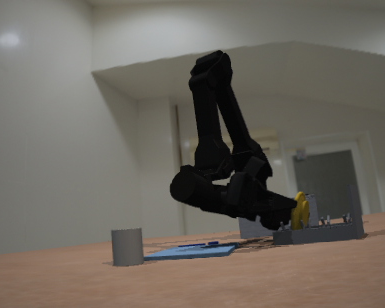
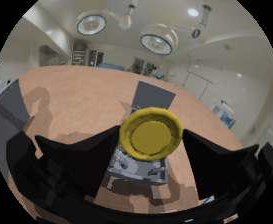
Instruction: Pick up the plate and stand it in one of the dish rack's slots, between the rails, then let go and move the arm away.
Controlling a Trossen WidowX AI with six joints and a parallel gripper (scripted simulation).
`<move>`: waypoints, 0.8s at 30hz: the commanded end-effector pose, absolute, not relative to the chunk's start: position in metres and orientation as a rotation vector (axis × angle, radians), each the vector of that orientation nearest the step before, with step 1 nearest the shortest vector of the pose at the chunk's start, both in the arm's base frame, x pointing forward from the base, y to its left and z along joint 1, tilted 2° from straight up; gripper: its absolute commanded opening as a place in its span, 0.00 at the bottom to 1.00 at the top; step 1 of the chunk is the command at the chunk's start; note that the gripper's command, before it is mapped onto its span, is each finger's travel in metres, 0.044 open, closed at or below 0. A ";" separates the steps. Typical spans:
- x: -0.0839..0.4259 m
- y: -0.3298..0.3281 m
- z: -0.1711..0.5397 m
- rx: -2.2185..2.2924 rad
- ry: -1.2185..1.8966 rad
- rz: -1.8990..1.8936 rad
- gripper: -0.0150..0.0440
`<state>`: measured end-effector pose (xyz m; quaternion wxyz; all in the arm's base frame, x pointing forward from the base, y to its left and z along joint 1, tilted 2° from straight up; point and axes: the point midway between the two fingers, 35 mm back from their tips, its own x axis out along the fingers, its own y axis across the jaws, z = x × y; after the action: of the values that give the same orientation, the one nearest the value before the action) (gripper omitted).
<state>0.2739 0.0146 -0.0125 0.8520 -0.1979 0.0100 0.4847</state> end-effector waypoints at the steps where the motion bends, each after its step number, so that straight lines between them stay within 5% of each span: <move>1: 0.274 0.015 -0.012 -0.417 0.021 1.020 0.93; 10: 0.275 0.023 -0.008 -0.376 0.038 1.051 0.93; 24: 0.271 0.020 0.098 -0.384 0.007 1.024 0.93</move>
<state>0.2762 0.0184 0.0646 0.8520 -0.1815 0.0097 0.4909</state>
